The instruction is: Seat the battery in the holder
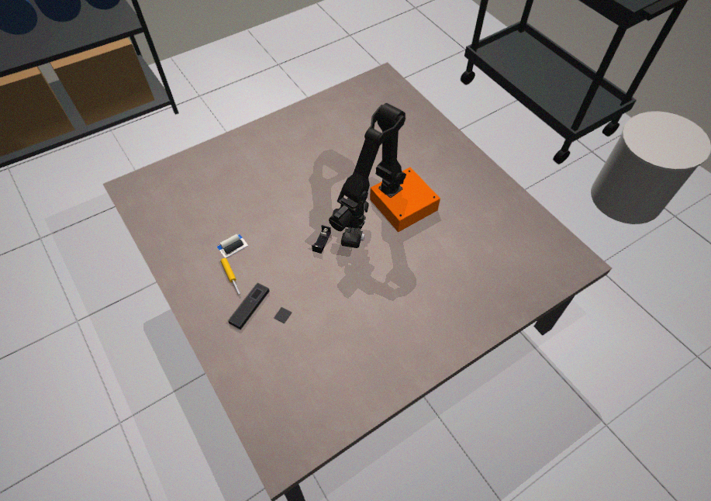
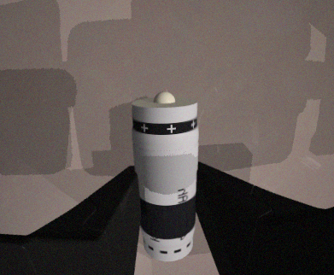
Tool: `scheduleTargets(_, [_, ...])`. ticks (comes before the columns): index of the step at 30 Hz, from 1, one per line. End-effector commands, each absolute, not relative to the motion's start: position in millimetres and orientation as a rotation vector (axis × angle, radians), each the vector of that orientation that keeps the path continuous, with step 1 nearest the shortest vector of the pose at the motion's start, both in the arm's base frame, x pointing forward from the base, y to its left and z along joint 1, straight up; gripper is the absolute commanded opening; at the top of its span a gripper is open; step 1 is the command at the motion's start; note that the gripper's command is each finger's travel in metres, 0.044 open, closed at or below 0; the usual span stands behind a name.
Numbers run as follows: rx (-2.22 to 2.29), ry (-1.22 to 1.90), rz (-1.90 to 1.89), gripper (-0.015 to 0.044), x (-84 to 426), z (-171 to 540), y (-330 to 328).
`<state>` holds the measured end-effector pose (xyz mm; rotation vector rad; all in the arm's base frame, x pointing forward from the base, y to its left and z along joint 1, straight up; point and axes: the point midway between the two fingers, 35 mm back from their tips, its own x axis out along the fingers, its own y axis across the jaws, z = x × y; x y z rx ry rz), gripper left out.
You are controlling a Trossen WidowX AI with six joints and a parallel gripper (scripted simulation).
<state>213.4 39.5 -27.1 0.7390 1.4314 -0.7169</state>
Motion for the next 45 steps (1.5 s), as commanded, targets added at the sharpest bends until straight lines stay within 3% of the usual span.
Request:
scheduleTargets(1, [0.743,1.428,-0.721,0.0077,214,-23,39])
scheduleTargets(13, [0.723,1.436,-0.700,0.0077,215,24,38])
scheduleTargets(45, [-0.322,1.519,0.313,0.0077,308,52,-21])
